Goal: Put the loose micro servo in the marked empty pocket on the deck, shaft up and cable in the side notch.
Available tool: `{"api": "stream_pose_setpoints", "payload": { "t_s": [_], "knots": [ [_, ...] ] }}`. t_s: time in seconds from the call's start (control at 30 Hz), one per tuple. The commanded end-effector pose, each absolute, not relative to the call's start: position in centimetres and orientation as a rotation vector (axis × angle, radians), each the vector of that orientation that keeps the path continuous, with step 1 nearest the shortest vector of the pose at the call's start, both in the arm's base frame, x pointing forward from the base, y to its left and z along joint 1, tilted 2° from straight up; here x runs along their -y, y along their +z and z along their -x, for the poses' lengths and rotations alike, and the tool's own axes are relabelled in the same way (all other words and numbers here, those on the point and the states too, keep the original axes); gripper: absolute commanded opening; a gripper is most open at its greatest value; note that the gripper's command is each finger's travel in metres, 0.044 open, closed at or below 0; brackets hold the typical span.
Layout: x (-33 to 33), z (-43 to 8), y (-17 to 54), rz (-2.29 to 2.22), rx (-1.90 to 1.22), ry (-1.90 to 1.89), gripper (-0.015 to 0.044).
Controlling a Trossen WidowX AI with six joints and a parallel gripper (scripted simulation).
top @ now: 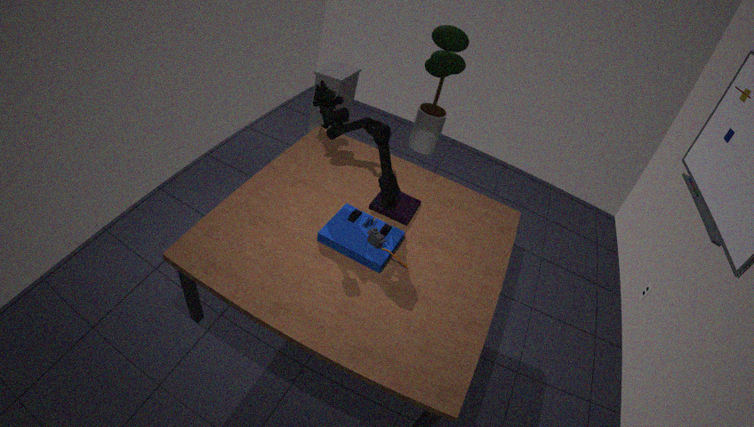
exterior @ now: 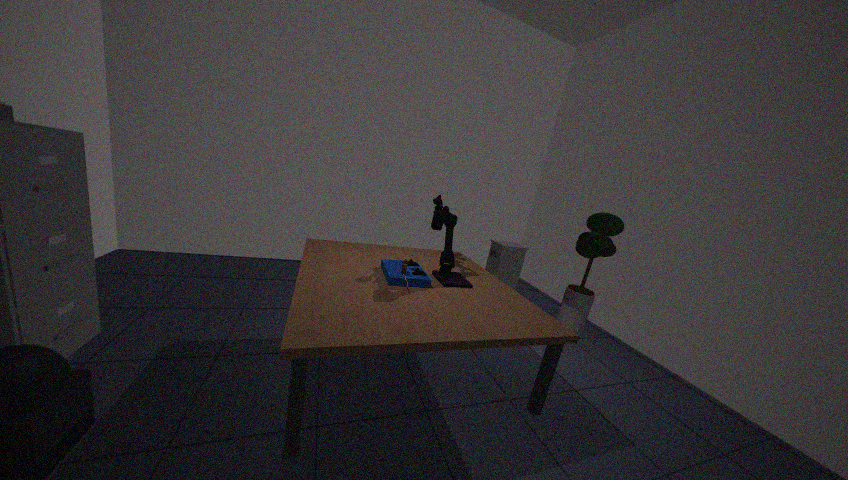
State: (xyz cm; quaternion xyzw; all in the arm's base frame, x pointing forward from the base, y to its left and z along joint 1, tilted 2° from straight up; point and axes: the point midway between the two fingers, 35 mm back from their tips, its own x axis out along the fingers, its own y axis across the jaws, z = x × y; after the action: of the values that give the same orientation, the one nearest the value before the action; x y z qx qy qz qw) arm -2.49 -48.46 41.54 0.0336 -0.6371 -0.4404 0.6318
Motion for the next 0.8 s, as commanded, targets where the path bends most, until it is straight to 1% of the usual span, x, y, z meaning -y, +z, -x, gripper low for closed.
{"api": "stream_pose_setpoints", "payload": {
  "t_s": [0.0,0.03,0.17,0.43,0.63,0.77],
  "knots": [
    [48.5,2.3,41.5,-0.083,1.456,-1.007,0.0426],
    [48.5,2.1,41.5,-0.089,1.455,-1.004,0.044],
    [49.1,0.3,41.2,-0.156,1.429,-0.989,0.044],
    [50.4,-5.5,40.2,-0.338,1.344,-0.952,0.044],
    [50.0,-10.3,39.9,-0.42,1.258,-0.923,0.044],
    [50.1,-12.4,39.3,-0.481,1.218,-0.911,0.044]
  ]
}}
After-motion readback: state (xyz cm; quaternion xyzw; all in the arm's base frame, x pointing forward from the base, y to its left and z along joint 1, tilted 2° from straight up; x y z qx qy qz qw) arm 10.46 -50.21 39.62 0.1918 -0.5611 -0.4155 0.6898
